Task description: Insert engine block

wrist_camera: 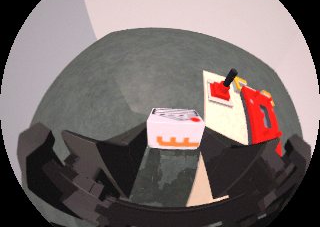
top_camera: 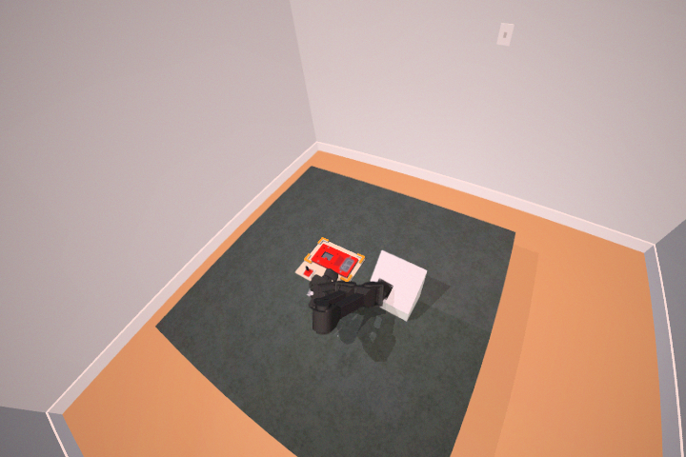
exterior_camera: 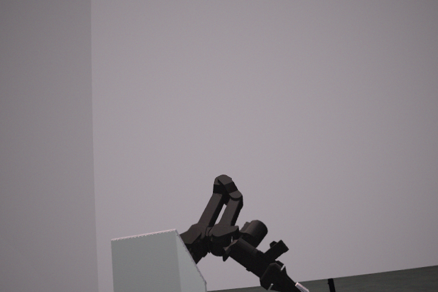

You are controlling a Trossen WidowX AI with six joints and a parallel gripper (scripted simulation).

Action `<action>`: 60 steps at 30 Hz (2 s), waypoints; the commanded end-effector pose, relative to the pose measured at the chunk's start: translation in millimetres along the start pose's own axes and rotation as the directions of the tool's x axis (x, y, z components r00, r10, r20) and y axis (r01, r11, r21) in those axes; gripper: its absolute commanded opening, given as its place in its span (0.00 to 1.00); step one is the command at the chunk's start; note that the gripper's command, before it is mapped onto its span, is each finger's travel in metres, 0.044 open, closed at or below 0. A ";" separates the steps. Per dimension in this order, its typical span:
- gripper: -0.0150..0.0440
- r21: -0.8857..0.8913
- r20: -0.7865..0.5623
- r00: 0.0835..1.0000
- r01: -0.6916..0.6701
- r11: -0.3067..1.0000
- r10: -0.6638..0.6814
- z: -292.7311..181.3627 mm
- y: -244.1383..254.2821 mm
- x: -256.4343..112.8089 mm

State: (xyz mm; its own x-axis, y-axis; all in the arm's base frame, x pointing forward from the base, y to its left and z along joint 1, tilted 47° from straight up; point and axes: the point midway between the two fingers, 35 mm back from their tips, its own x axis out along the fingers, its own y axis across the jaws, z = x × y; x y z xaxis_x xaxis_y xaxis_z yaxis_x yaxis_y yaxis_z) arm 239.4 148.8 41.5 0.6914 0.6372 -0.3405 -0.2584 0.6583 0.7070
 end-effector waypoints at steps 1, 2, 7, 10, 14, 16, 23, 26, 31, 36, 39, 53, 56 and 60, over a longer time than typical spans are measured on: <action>0.25 0.003 -0.011 1.000 0.005 1.000 -0.005 -5.4 -1.0 4.2; 0.25 0.003 -0.012 1.000 0.005 1.000 -0.005 -6.0 -1.0 4.7; 0.25 -0.034 -0.015 1.000 -0.026 0.999 0.026 -9.0 -2.1 7.7; 0.25 -0.060 -0.017 0.999 -0.046 0.997 0.045 -11.7 -2.8 9.3; 0.34 -0.043 -0.006 0.999 -0.035 0.998 0.034 -7.6 -1.8 7.9; 0.43 -0.043 -0.006 0.999 -0.035 0.998 0.034 -7.6 -1.8 7.9; 0.74 -0.043 -0.006 0.999 -0.035 0.998 0.034 -7.6 -1.8 7.9; 0.88 -0.043 -0.006 0.999 -0.035 0.998 0.034 -7.6 -1.8 7.9; 1.00 -0.043 -0.006 0.999 -0.035 0.998 0.034 -7.6 -1.8 7.9; 1.00 -0.045 -0.010 0.999 -0.034 0.998 0.033 -7.3 -1.9 7.1; 1.00 -0.043 -0.023 0.999 -0.030 0.999 0.029 -6.5 -1.8 3.4; 1.00 -0.041 -0.034 0.999 -0.027 0.999 0.026 -6.1 -1.7 0.1; 1.00 -0.041 -0.034 0.999 -0.027 0.999 0.026 -6.1 -1.7 0.1; 1.00 -0.041 -0.034 0.999 -0.027 0.999 0.026 -6.1 -1.7 0.1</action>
State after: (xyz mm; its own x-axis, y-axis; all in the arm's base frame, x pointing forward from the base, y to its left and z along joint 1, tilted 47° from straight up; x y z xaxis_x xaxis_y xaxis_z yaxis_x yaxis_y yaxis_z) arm 236.8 150.5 36.4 0.6628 0.6659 -0.3426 -0.3014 0.6560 0.6919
